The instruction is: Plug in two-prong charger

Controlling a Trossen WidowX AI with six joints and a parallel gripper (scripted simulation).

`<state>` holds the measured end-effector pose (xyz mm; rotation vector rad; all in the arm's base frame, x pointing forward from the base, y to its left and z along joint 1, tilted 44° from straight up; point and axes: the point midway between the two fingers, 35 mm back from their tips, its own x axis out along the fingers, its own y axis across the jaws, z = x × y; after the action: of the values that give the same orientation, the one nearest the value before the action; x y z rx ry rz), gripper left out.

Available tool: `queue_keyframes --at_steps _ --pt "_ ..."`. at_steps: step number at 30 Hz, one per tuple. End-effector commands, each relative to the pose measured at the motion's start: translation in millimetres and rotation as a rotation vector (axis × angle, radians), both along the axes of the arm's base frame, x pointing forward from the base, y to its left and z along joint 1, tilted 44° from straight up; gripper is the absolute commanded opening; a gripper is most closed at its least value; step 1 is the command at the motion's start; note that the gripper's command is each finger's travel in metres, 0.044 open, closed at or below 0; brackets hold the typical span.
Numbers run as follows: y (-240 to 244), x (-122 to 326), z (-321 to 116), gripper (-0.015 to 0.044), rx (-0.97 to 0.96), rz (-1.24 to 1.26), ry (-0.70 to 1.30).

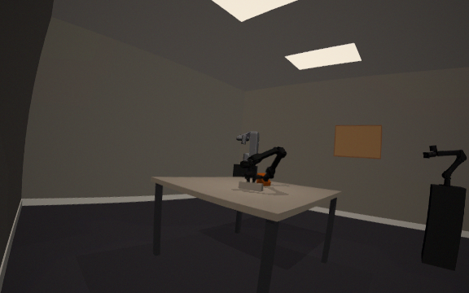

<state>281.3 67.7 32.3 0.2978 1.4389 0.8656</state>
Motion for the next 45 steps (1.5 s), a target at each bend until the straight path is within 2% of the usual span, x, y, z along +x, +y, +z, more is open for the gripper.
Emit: queue_keyframes --at_steps 1,45 --pt "0.6 1.6 0.9 0.0000 0.002 -0.004 0.002" --pt "2.6 8.1 2.3 0.0000 0.003 -0.004 0.002"
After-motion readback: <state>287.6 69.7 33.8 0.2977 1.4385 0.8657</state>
